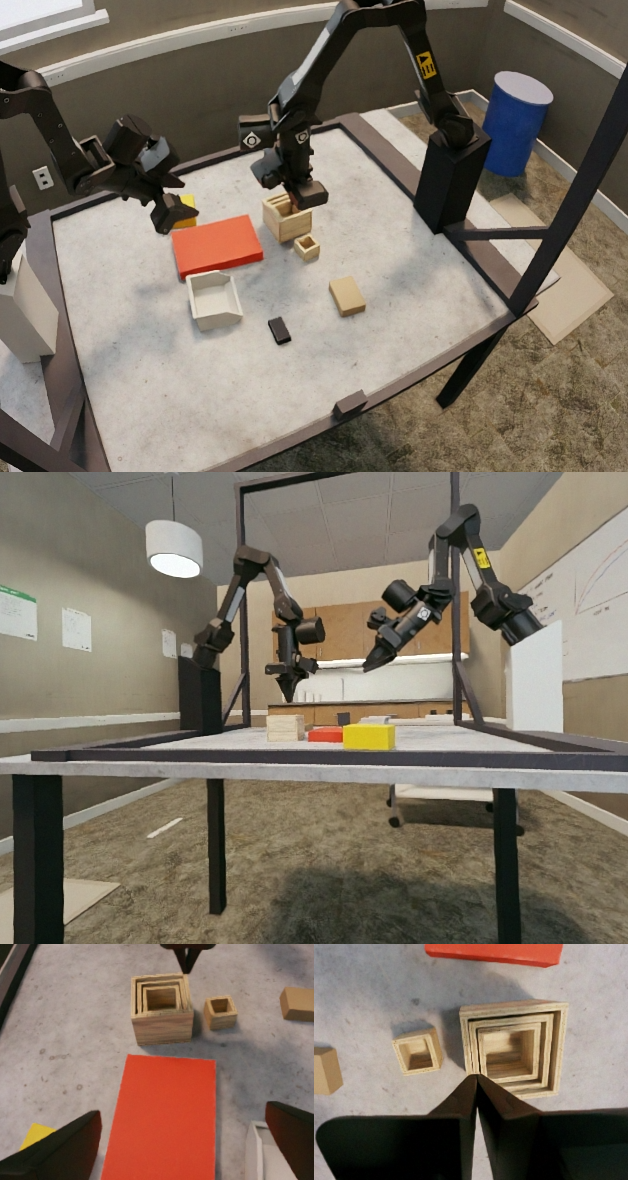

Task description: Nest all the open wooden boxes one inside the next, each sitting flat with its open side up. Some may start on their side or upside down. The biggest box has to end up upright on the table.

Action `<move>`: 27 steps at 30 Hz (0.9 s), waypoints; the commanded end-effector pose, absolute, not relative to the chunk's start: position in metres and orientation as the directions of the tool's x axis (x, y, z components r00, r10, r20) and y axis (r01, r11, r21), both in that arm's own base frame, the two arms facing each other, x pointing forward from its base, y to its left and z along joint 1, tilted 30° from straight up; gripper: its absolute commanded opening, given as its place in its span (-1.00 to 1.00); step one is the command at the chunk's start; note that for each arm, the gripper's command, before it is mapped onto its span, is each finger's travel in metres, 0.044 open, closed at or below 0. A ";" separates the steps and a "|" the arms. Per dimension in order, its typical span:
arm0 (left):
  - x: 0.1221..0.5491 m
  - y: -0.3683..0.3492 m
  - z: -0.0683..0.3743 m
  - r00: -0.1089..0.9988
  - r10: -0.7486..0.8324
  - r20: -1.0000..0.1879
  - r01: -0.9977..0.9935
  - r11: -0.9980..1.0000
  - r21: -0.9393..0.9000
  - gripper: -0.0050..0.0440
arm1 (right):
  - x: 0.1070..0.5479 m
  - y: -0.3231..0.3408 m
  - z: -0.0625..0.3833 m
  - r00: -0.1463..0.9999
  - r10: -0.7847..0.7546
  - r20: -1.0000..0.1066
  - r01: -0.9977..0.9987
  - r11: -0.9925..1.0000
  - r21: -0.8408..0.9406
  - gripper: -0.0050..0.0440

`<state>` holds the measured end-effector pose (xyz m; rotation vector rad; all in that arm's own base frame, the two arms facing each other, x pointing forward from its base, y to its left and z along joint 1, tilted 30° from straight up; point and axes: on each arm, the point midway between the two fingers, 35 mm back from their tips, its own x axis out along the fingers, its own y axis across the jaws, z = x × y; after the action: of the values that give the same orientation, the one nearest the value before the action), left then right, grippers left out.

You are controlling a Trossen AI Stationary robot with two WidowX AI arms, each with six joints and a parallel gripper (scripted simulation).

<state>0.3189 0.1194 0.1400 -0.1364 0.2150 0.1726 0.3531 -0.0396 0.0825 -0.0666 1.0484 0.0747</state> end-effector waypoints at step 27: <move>0.296 0.074 0.107 0.686 0.032 -0.727 -0.059 0.998 -0.012 0.84 | 0.357 0.006 0.054 0.504 0.028 -0.863 -0.205 0.975 -0.088 -1.00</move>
<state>0.3005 0.0797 0.0986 -0.0653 0.7620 0.0691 0.3566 0.0000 0.0567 -0.1742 1.0406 0.1374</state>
